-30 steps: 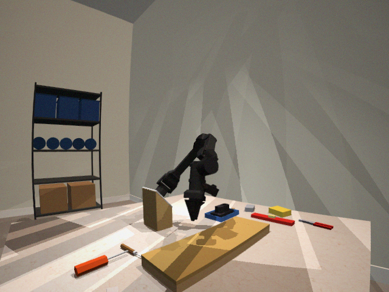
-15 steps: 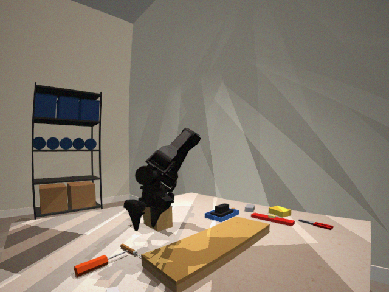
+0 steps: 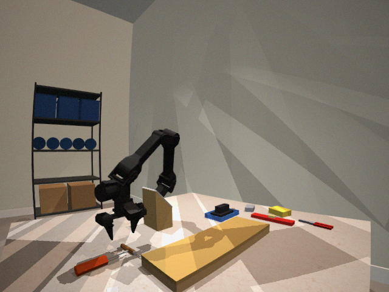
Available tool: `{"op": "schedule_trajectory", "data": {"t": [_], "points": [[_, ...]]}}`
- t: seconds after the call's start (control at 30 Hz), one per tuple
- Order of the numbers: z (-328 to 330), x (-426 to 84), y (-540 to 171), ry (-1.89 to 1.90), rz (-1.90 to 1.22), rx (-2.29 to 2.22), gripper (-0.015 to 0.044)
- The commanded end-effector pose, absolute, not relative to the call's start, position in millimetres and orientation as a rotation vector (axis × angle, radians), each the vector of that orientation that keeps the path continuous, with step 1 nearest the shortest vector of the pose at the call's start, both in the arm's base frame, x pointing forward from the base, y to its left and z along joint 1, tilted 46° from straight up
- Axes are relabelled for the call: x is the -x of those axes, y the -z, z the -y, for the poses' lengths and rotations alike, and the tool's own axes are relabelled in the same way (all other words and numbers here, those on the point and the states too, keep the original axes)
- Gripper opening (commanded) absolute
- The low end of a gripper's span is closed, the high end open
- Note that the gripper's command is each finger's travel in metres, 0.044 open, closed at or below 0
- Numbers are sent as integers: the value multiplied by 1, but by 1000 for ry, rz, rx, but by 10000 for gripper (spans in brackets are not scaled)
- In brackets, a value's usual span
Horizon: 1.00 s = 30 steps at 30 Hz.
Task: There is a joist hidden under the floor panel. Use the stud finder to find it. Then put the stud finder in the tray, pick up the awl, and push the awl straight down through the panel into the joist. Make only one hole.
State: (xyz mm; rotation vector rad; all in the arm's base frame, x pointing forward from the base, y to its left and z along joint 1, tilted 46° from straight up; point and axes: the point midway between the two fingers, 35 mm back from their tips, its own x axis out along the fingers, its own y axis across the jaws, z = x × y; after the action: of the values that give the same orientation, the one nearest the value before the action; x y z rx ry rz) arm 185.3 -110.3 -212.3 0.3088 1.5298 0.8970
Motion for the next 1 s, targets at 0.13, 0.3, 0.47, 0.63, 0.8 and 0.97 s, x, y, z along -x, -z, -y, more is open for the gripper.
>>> {"op": "schedule_trajectory", "data": {"t": [0.13,0.3,0.47,0.63,0.8,0.97], "points": [[108,-176,212,-903,-1536,-316,440],[107,-173,210,-903,-1536,-317,440],[103,-173,214,-903,-1536,-317,440],[97,-172,220,-903,-1536,-317,440],[91,-171,226,-903,-1535,-317,440],[85,-170,232,-903,-1535,-317,440]]}}
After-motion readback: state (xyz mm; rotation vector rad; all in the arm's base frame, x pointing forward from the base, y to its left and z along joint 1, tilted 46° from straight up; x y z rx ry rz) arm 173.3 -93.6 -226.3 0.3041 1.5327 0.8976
